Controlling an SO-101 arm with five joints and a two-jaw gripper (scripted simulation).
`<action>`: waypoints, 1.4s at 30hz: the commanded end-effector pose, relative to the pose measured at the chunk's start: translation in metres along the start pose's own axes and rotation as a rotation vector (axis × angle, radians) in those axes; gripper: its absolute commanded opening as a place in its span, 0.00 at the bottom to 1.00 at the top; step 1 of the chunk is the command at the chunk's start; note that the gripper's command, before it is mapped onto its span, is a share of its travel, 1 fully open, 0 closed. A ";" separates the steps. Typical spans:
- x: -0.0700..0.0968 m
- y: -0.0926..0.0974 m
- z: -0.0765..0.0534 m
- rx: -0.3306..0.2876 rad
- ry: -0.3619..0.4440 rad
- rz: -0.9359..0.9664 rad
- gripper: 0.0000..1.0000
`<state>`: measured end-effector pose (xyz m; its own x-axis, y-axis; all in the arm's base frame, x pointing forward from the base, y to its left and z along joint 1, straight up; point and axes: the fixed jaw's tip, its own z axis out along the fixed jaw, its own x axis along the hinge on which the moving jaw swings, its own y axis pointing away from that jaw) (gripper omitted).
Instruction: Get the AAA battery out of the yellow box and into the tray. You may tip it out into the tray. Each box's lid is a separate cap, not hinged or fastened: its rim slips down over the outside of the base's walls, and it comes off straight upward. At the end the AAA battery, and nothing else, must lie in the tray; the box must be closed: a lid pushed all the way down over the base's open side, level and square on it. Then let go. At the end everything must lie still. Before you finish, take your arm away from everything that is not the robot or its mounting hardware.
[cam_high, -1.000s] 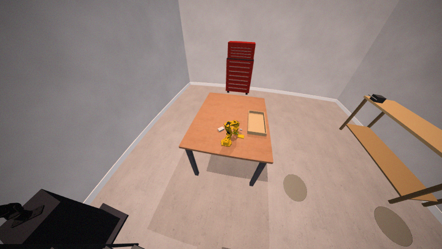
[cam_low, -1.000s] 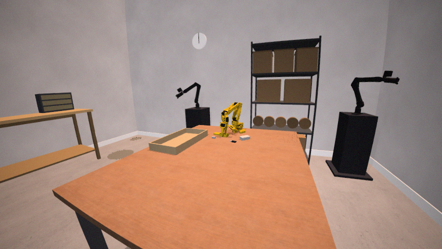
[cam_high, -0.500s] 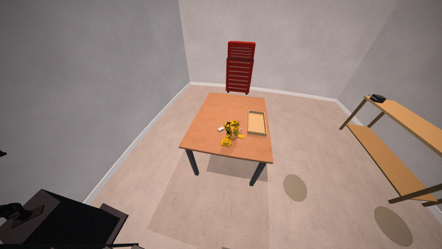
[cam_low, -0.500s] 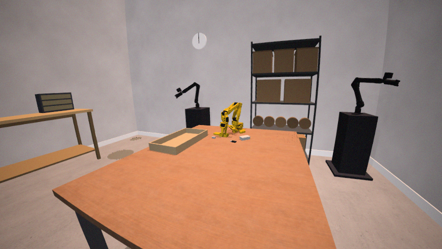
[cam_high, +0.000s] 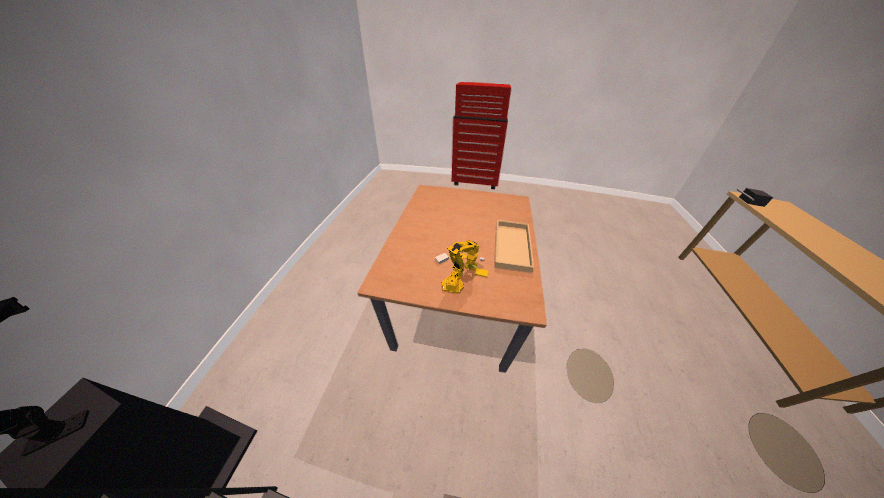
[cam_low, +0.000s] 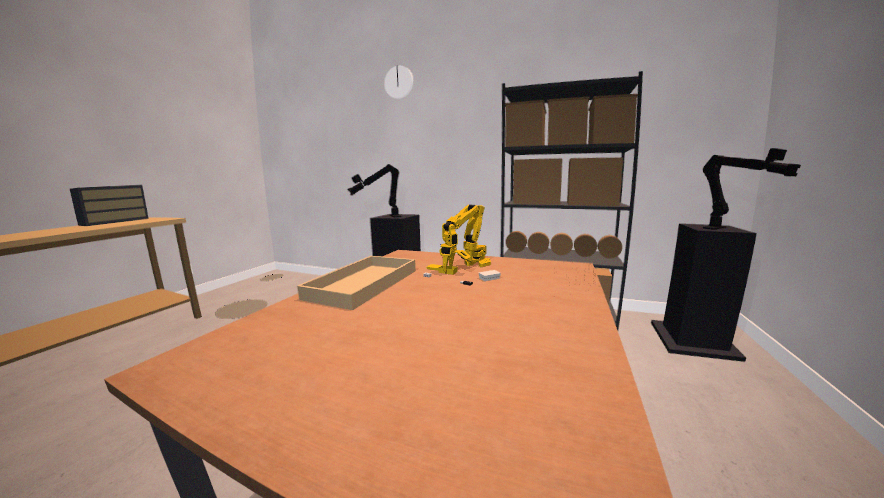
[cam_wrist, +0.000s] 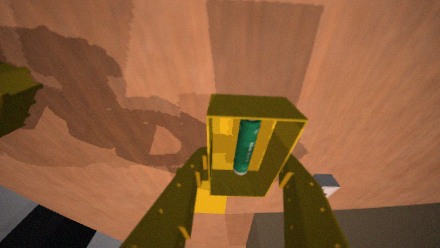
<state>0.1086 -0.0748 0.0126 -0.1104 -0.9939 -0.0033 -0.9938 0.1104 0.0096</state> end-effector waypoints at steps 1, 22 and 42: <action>-0.001 -0.002 -0.001 0.010 0.003 0.002 0.23; -0.001 -0.002 -0.001 0.010 0.003 0.002 0.22; 0.000 -0.003 -0.008 0.010 0.003 0.002 0.22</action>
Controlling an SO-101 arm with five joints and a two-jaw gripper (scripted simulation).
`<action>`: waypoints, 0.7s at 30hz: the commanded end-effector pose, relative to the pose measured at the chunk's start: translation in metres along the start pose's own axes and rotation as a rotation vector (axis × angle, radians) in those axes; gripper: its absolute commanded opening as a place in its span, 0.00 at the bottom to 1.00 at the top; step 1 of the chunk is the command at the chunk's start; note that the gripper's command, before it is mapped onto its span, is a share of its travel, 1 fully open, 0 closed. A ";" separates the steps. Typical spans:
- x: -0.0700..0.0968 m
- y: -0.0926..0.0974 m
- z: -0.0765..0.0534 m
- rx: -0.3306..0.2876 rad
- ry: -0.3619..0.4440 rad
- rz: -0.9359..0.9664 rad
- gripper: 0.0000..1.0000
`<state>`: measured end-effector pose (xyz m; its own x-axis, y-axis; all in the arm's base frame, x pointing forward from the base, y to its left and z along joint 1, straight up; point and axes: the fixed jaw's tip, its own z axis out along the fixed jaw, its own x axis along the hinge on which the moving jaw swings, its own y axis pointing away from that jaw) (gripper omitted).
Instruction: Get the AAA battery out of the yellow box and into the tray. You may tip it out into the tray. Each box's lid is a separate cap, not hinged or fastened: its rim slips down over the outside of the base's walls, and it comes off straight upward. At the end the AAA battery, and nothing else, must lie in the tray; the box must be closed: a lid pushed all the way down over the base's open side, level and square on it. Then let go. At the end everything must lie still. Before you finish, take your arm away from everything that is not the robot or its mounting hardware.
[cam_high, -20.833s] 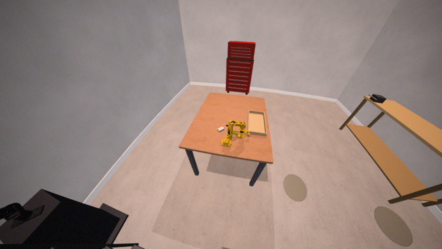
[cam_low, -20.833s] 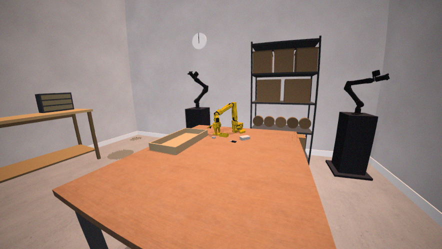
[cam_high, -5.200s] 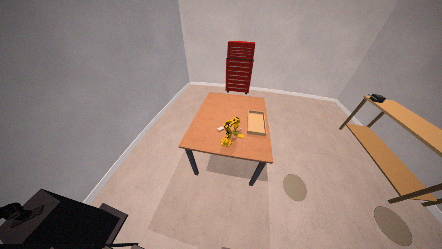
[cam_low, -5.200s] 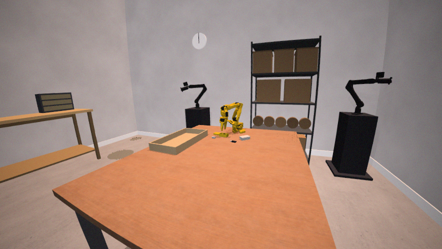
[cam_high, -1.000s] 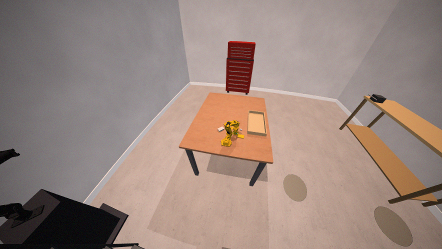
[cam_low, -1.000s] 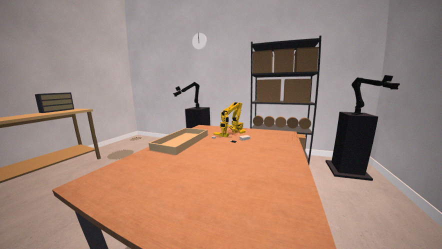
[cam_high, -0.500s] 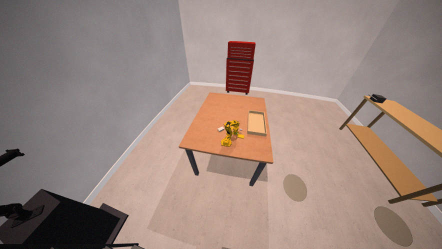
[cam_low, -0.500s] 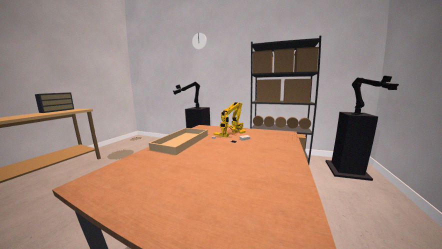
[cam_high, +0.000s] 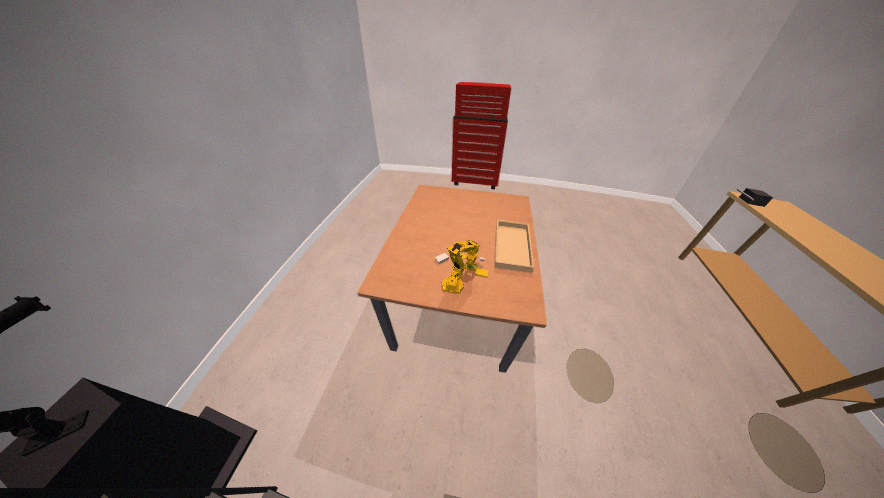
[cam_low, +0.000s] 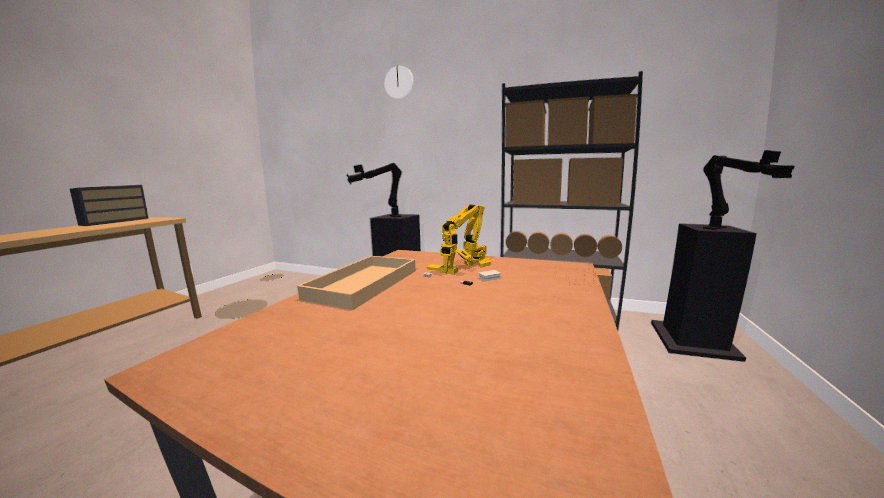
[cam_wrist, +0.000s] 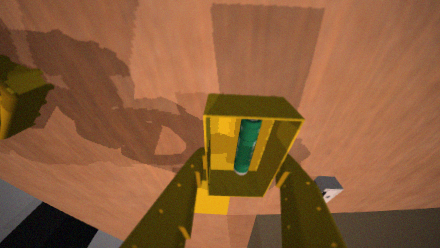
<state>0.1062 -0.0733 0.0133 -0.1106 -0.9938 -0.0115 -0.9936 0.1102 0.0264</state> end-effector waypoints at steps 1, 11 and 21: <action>0.001 -0.006 -0.009 0.026 0.011 0.002 0.22; 0.001 -0.006 -0.025 0.026 0.011 0.002 0.22; 0.001 -0.005 -0.042 0.026 0.011 0.002 0.22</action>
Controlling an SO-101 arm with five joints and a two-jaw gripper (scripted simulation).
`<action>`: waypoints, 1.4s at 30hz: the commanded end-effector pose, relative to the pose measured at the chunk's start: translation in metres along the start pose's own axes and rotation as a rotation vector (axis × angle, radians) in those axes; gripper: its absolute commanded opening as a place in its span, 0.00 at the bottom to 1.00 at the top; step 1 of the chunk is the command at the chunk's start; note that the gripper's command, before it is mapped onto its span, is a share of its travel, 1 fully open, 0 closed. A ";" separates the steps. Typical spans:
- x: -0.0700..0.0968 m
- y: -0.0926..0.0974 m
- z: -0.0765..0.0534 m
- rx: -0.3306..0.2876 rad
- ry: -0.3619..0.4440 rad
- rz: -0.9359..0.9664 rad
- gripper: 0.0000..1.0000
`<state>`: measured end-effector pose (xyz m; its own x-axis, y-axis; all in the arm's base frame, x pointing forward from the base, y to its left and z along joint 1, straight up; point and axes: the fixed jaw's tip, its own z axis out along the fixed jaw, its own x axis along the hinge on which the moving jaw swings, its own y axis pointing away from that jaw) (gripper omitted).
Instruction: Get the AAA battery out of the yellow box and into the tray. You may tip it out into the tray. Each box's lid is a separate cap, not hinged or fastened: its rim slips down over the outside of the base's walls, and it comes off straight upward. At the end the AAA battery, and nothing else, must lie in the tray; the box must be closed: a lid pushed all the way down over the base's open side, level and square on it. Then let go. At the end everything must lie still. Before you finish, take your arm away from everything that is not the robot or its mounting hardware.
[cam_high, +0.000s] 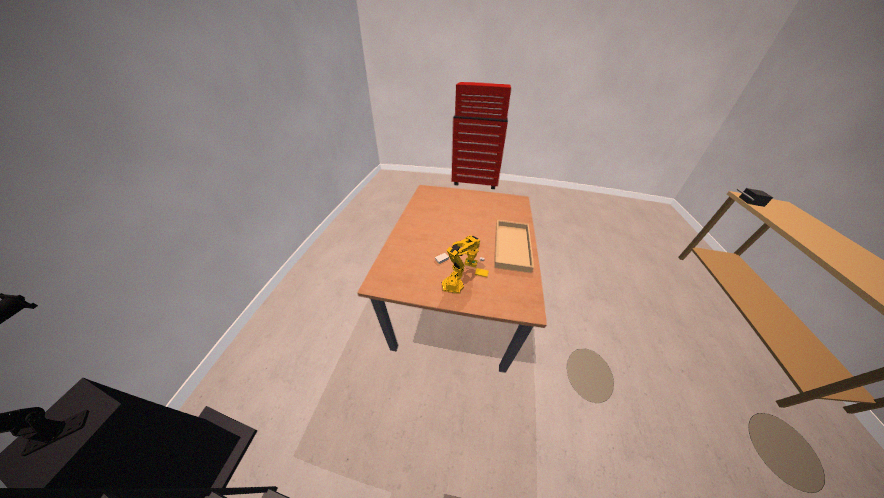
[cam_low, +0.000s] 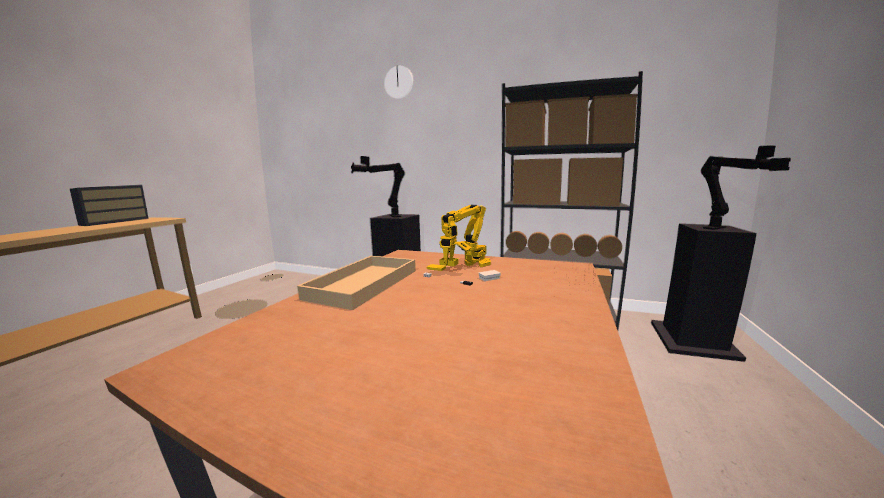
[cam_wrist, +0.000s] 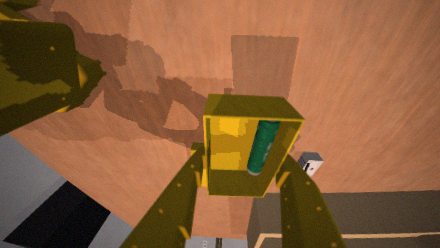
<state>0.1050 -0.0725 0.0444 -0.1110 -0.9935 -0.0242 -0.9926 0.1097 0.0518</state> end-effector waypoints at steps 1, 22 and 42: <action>0.002 -0.007 -0.013 0.052 0.024 0.002 0.22; 0.001 -0.005 -0.022 0.052 0.024 0.002 0.22; 0.002 -0.007 -0.027 0.052 0.024 0.002 0.22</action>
